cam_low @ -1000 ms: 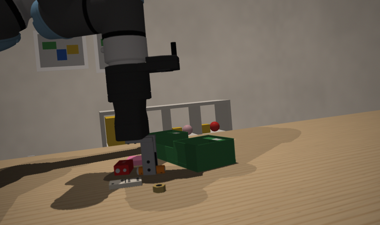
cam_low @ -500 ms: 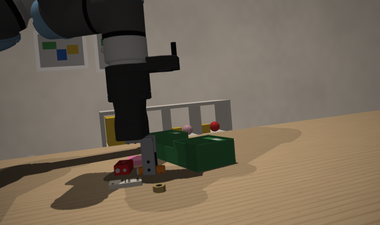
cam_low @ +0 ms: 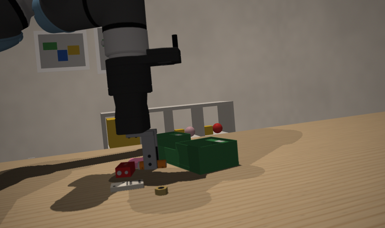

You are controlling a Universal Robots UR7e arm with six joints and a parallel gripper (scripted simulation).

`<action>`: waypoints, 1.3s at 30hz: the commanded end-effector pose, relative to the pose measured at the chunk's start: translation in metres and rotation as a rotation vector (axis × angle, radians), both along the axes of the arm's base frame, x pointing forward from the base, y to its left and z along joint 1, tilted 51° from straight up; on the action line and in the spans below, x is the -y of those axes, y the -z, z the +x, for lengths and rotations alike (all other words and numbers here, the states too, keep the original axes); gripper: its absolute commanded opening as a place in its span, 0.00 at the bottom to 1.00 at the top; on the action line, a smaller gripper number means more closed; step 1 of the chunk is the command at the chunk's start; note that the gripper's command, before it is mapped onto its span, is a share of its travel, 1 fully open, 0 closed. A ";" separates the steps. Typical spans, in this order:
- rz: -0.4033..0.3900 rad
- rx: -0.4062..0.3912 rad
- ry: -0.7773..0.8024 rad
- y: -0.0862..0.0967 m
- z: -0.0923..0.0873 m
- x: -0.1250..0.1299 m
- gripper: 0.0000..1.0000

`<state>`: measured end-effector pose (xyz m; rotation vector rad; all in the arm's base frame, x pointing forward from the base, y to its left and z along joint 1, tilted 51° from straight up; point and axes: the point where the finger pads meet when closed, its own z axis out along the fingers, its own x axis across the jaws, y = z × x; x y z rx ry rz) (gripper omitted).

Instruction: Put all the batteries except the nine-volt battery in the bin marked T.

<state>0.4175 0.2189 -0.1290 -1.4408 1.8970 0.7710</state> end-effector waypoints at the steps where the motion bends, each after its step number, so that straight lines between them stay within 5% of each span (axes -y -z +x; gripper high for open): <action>1: 0.000 0.000 -0.001 -0.011 -0.002 0.013 0.31; 10: 0.000 0.000 -0.001 -0.029 -0.005 0.036 0.31; 34: 0.000 0.000 -0.001 -0.034 -0.006 0.041 0.31; 39: 0.007 -0.038 0.031 -0.040 0.016 0.039 0.31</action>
